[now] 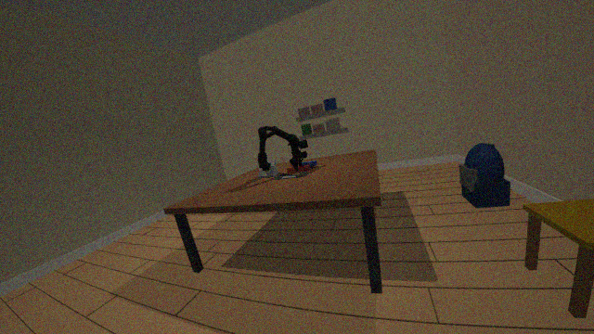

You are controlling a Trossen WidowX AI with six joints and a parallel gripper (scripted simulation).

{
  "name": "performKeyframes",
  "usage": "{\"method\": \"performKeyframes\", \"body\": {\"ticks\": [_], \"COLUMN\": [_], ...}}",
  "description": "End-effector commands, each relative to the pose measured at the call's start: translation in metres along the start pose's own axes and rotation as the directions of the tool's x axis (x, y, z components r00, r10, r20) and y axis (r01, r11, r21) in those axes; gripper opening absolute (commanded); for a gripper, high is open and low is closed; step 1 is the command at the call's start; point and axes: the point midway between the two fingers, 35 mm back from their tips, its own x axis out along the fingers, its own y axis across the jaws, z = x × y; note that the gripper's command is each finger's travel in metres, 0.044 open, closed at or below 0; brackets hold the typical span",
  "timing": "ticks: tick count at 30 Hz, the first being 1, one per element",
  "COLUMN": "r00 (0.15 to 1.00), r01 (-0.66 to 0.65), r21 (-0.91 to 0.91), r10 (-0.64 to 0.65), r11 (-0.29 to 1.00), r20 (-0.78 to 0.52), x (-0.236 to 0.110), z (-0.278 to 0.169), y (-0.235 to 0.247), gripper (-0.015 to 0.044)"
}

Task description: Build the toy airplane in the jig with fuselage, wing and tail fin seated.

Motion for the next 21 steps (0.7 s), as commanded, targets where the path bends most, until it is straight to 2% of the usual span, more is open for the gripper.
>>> {"method": "performKeyframes", "body": {"ticks": [1,4,13,19,21], "r00": [1.0,1.0,1.0,1.0,1.0], "r01": [0.009,0.009,0.009,0.009,0.009], "r21": [-0.012,-0.012,-0.012,-0.012,-0.012], "r10": [-0.009,-0.009,-0.009,-0.009,-0.009], "r11": [1.0,1.0,1.0,1.0,1.0], "r20": [-0.004,-0.005,-0.005,-0.005,-0.004], "x": [0.0069,0.0091,0.0091,0.0091,0.0086], "z": [-0.0032,-0.0034,-0.0034,-0.0034,-0.0033], "y": [-0.0005,-0.0007,-0.0007,-0.0007,-0.0006], "gripper": [0.044,0.044,0.0204,0.0164,0.0111]}}
